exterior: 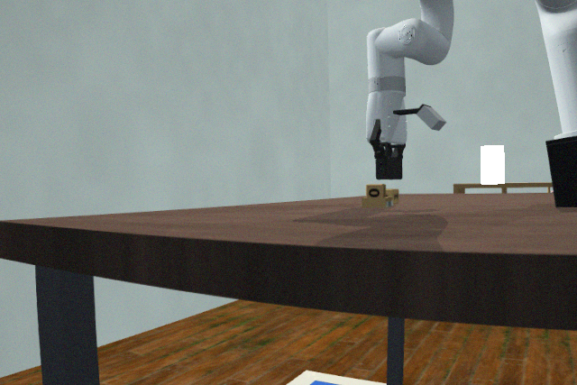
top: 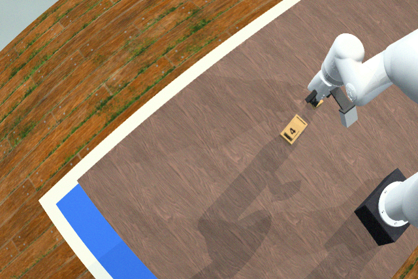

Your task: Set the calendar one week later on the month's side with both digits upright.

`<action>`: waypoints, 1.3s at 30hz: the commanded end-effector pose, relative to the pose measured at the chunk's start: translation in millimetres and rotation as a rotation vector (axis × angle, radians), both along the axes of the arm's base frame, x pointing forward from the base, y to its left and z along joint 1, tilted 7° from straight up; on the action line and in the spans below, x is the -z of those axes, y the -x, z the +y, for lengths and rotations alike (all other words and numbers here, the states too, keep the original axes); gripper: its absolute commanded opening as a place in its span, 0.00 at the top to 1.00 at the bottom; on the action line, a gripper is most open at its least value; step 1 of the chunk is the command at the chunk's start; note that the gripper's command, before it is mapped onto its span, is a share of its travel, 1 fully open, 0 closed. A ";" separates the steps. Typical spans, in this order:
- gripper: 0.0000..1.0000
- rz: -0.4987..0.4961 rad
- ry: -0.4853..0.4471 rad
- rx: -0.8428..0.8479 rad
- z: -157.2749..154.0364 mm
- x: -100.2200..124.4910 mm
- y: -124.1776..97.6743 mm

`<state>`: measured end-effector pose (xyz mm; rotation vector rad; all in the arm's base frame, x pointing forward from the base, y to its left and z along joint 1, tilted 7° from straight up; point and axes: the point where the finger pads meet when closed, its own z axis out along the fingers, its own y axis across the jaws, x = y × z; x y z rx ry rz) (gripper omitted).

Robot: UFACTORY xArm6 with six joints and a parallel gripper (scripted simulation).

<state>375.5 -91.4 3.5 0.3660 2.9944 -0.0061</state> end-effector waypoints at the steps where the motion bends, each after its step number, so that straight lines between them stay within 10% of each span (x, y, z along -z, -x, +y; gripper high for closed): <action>1: 0.53 -0.003 0.001 0.000 -0.3 3.5 -1.4; 39: 0.53 -0.003 0.001 0.000 -0.4 11.4 -2.2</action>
